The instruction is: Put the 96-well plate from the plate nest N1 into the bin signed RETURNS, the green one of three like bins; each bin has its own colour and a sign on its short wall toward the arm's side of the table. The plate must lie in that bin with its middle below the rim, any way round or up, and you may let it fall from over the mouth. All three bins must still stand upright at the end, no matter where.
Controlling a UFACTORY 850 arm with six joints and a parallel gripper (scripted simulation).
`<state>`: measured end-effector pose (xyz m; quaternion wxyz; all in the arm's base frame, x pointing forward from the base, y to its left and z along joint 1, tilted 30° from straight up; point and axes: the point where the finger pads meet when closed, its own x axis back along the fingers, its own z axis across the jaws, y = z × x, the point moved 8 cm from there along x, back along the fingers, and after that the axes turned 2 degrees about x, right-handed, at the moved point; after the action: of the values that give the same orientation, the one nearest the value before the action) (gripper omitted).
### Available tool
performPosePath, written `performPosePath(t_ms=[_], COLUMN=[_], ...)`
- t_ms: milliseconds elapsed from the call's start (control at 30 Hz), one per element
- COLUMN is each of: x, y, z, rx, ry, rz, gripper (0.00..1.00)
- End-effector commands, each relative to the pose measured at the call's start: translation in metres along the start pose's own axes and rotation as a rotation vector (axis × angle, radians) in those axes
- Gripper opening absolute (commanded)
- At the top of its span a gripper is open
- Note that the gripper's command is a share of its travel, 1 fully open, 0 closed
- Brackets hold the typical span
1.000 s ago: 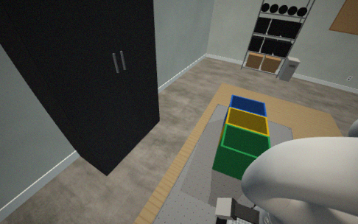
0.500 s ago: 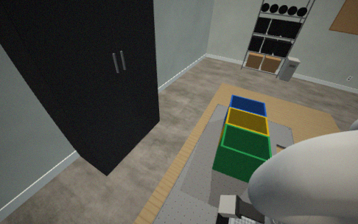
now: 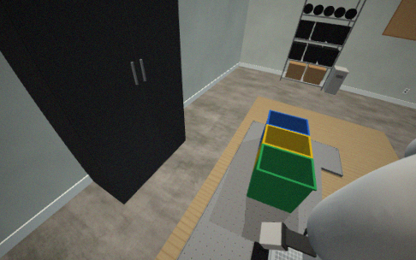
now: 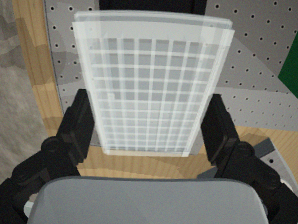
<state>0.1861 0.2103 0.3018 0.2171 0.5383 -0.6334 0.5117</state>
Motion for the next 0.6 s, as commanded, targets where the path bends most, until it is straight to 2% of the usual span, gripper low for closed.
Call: performPosePath(t_ms=[0, 567], x=[0.011, 0.036], y=[-0.008, -0.011], z=[-0.001, -0.002], rx=[-0.004, -0.004], ry=[0.013, 0.013], rz=[-0.089, -0.089], gripper=[0.0, 0.0])
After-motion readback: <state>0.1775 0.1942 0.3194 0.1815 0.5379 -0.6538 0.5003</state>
